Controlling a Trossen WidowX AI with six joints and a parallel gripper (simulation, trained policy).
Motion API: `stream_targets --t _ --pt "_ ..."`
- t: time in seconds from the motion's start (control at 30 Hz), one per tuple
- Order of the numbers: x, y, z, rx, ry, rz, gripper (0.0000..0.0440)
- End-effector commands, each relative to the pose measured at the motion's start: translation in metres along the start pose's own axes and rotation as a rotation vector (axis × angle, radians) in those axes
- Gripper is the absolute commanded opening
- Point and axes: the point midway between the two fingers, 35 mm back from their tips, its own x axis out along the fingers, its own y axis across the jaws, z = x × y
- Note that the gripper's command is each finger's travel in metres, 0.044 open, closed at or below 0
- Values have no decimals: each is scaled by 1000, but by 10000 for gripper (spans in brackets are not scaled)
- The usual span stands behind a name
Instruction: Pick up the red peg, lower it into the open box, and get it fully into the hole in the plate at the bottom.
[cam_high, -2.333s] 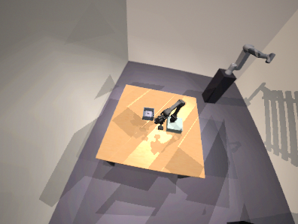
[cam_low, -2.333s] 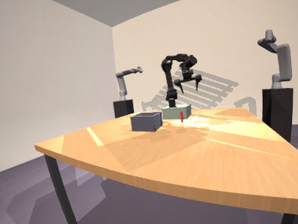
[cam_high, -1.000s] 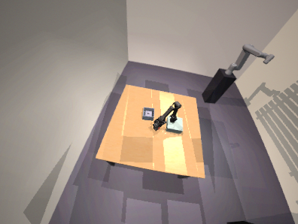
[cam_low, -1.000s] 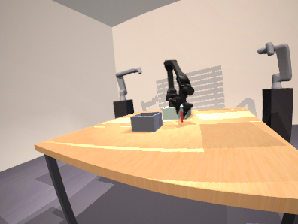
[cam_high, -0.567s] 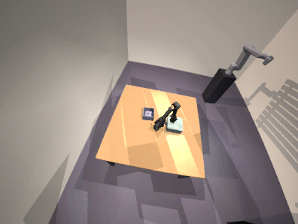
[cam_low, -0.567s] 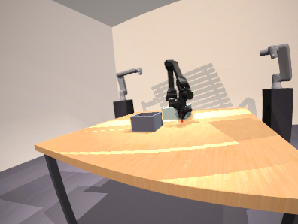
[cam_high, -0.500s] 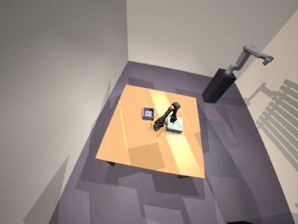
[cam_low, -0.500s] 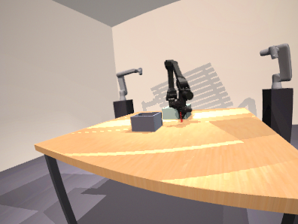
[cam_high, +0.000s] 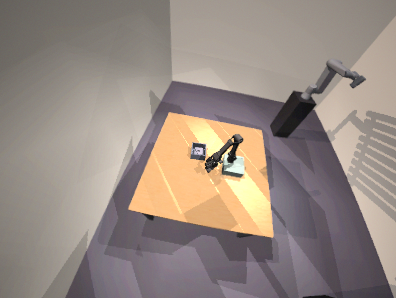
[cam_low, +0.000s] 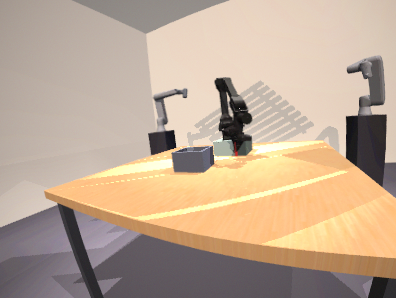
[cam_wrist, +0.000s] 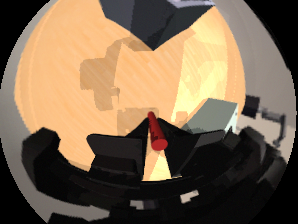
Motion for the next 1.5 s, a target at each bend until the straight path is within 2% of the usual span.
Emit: stream_targets --t 0.0,0.77,1.47 --pt "-11 1 8 -22 -31 16 0" --pt "-90 13 85 -99 -191 85 0" --pt "-90 -2 167 43 -189 94 0"
